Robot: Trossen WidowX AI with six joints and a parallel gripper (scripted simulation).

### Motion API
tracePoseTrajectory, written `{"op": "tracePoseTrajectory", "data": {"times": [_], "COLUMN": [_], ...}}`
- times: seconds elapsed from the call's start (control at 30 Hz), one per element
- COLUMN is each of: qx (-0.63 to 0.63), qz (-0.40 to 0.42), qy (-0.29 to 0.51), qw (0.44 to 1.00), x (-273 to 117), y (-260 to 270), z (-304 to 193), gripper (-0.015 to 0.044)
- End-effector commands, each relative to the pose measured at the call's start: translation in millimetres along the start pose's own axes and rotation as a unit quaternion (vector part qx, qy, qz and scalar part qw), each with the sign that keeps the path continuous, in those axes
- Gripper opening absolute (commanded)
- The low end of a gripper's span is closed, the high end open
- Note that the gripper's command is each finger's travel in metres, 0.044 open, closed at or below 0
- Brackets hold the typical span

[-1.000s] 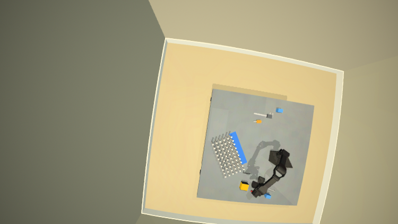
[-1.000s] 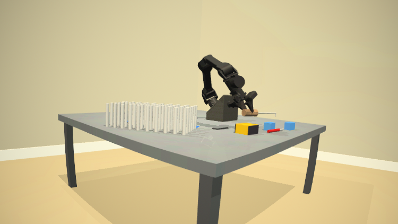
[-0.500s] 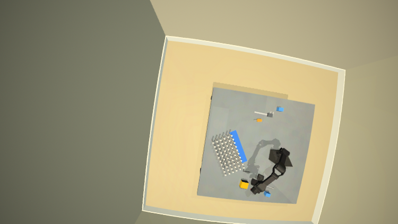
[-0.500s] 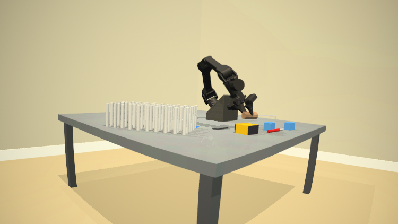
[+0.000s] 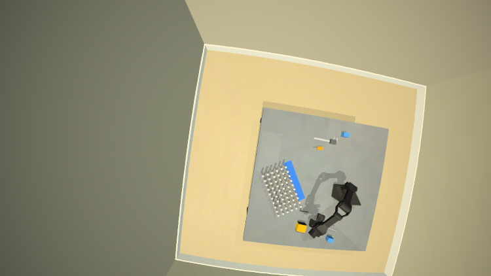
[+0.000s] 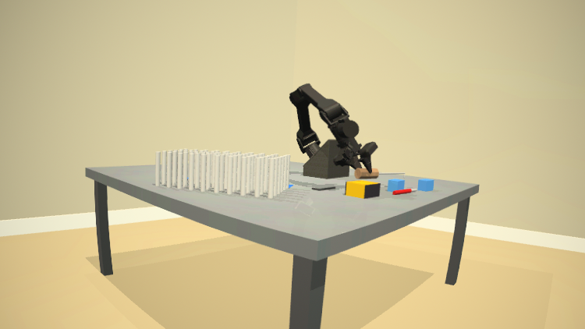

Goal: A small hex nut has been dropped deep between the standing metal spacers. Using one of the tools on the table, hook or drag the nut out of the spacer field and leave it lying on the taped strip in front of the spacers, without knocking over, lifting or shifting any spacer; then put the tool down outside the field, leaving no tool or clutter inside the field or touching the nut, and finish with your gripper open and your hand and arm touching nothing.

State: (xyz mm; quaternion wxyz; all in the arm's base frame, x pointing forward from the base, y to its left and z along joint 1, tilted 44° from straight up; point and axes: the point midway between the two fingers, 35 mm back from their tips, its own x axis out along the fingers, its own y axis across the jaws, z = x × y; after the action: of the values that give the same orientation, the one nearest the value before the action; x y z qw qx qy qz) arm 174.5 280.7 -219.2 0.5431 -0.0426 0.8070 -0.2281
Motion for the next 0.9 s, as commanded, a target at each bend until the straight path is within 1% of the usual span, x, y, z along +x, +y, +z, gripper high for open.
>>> {"op": "tracePoseTrajectory", "data": {"times": [0.0, 0.87], "qx": [-0.003, -0.002], "qz": [-0.001, -0.001], "qy": [0.001, 0.001], "qw": [1.000, 1.000], "x": [3.7, 23.2], "y": [-2.1, -12.9], "z": [1.1, 11.1], "gripper": [0.0000, 0.0000]}}
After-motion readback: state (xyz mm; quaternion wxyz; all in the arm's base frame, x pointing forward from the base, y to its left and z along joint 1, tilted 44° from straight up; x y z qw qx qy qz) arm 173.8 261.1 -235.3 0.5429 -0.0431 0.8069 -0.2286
